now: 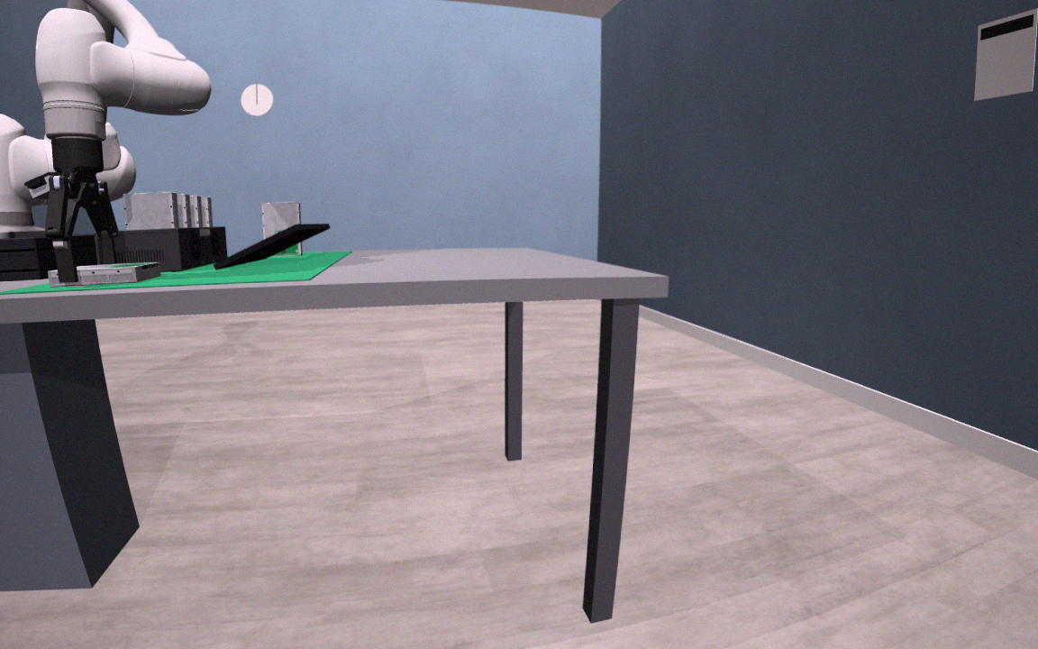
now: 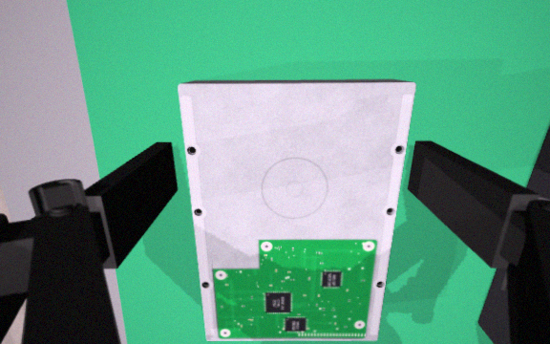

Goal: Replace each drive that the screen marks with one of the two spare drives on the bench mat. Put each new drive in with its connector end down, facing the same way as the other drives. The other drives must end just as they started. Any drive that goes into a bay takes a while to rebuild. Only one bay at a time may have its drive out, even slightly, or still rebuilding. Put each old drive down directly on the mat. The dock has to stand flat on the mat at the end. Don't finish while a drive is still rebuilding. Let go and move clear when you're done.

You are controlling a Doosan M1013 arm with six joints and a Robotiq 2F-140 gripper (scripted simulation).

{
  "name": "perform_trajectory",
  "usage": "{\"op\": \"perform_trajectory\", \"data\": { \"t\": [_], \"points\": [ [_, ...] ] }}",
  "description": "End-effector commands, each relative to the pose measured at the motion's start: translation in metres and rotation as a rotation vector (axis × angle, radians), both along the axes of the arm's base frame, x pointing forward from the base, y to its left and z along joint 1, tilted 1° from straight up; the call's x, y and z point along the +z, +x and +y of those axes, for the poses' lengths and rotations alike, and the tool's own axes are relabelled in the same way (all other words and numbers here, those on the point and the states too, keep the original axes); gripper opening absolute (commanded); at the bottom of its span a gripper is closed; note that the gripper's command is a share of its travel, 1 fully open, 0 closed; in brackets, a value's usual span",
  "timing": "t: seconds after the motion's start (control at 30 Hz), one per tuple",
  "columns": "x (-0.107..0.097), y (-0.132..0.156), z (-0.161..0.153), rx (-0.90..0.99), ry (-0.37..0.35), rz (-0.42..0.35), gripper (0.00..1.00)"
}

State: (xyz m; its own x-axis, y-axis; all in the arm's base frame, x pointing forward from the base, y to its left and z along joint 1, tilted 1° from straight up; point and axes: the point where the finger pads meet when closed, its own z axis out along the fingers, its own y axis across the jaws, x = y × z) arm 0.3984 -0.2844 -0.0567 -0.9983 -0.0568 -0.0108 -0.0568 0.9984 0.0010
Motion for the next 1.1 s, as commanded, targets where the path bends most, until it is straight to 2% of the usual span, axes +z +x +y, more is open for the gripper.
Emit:
{"op": "perform_trajectory", "data": {
  "t": [0.0,0.4,0.43,1.07],
  "points": [
    [0.0004,0.0005,-0.0003,0.0,-0.001,-0.001,0.89],
    [0.0004,0.0005,-0.0003,0.0,-0.001,-0.001,0.89],
    [0.0004,0.0005,-0.0003,0.0,-0.001,-0.001,0.73],
    [0.0017,0.0005,-0.0003,0.0,-0.001,-0.001,0.72]
  ]
}}
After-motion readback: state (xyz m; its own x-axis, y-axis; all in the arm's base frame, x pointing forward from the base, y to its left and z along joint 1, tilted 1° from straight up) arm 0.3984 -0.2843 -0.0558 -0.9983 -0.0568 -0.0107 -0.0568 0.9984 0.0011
